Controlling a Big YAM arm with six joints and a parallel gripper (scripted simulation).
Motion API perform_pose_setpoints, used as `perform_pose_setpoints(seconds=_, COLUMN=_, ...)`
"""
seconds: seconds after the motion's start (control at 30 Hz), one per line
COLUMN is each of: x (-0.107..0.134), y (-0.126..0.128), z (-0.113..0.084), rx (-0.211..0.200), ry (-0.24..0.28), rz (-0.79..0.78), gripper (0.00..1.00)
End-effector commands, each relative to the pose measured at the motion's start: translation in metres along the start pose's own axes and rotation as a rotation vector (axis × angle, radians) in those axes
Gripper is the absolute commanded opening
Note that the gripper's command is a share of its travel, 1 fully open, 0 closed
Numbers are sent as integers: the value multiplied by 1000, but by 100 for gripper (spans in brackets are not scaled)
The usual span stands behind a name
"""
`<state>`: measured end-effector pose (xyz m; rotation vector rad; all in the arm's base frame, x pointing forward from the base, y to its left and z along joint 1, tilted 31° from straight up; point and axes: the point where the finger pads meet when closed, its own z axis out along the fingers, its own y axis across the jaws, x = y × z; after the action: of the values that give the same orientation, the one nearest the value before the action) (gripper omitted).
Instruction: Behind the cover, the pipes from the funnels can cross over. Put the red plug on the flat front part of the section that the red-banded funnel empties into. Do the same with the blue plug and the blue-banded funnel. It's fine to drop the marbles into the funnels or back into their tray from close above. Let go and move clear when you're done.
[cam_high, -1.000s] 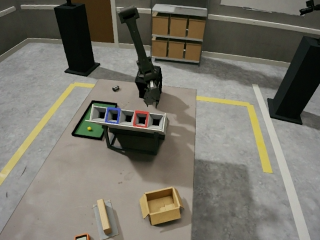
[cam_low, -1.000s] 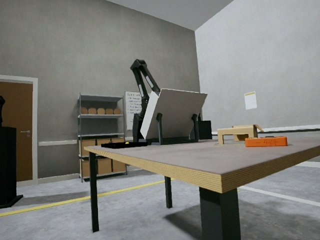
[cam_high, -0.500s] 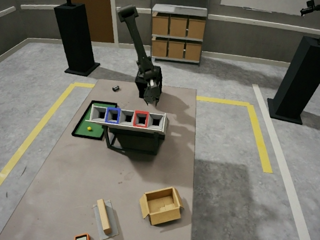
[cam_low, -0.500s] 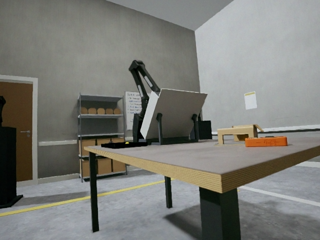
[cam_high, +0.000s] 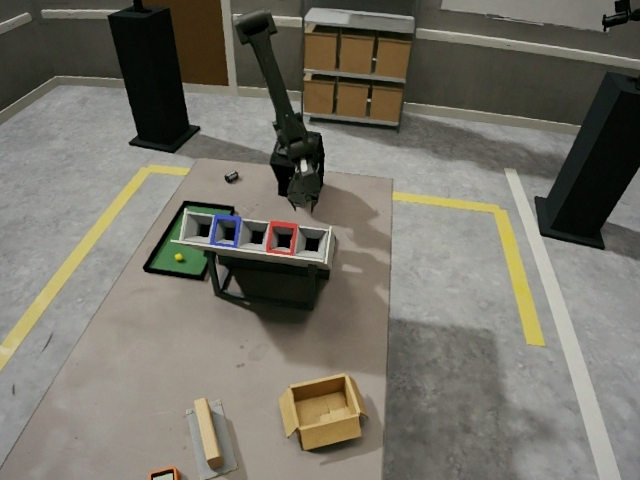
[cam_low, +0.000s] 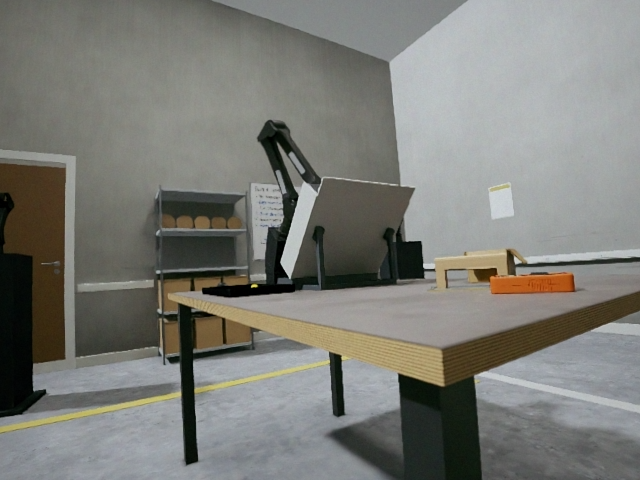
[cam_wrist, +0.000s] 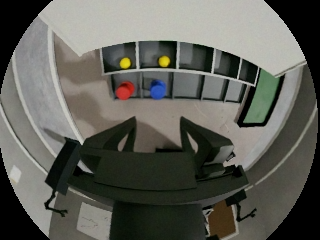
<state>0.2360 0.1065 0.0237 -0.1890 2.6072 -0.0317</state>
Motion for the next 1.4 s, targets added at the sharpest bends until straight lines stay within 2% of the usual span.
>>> perform_pose_setpoints(seconds=0.0, x=-18, y=7, z=-7, rx=-14, ry=-30, rz=10, gripper=59)
perform_pose_setpoints(seconds=0.33, x=-19, y=3, z=-11, rx=-11, ry=-33, rz=11, gripper=59)
perform_pose_setpoints(seconds=0.6, x=-21, y=-5, z=-26, rx=-11, ry=-34, rz=10, gripper=59)
perform_pose_setpoints(seconds=0.83, x=-25, y=-22, z=-62, rx=-12, ry=-41, rz=11, gripper=59)
perform_pose_setpoints(seconds=1.1, x=-27, y=-52, z=-122, rx=-11, ry=-50, rz=10, gripper=59)
perform_pose_setpoints(seconds=1.17, x=-27, y=-52, z=-122, rx=-11, ry=-50, rz=10, gripper=59)
perform_pose_setpoints(seconds=1.27, x=-27, y=-64, z=-146, rx=-9, ry=-53, rz=10, gripper=59)
perform_pose_setpoints(seconds=1.37, x=-27, y=-71, z=-161, rx=-8, ry=-55, rz=9, gripper=59)
